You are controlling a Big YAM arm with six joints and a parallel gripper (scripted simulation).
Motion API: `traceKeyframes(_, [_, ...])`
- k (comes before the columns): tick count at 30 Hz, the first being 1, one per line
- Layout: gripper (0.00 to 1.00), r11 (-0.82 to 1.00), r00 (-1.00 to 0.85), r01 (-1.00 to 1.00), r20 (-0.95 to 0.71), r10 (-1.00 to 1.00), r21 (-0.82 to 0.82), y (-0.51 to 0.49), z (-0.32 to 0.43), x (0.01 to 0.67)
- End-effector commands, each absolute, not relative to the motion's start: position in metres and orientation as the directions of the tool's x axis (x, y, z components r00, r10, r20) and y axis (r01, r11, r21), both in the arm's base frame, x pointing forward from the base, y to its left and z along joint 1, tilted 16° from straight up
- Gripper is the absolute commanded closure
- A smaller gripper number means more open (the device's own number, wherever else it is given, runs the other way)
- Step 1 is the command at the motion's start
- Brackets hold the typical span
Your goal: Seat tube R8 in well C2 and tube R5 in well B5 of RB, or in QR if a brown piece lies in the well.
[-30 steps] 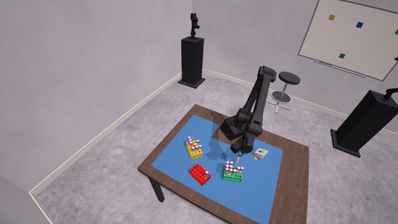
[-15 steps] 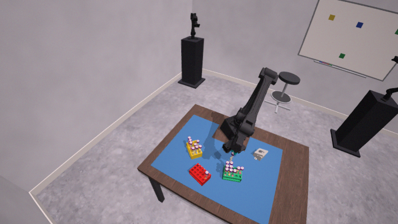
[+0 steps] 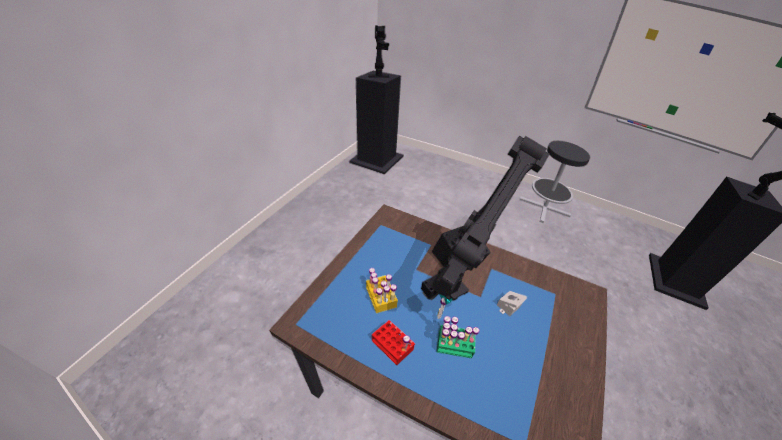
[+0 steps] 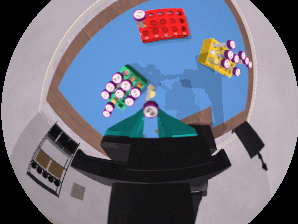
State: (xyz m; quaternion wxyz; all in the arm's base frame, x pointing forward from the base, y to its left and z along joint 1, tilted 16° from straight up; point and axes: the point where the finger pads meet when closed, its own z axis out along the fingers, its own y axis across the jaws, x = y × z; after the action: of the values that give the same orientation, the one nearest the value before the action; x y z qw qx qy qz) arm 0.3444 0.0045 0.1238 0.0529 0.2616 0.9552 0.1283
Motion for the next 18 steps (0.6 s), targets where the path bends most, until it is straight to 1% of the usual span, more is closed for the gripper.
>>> traceKeyframes(1, [1.00, 0.845, -0.869, 0.451, -0.075, 0.489, 0.288, -0.005, 0.135, 0.363])
traceKeyframes(14, [1.00, 0.846, -0.868, 0.448, -0.088, 0.489, 0.287, -0.048, 0.134, 0.386])
traceKeyframes(16, [1.00, 0.846, -0.868, 0.448, -0.088, 0.489, 0.287, -0.048, 0.134, 0.386])
traceKeyframes(17, [1.00, 0.844, -0.870, 0.460, -0.047, 0.490, 0.277, -0.047, 0.118, 0.371])
traceKeyframes(18, [1.00, 0.846, -0.868, 0.450, -0.083, 0.490, 0.285, -0.054, 0.131, 0.386])
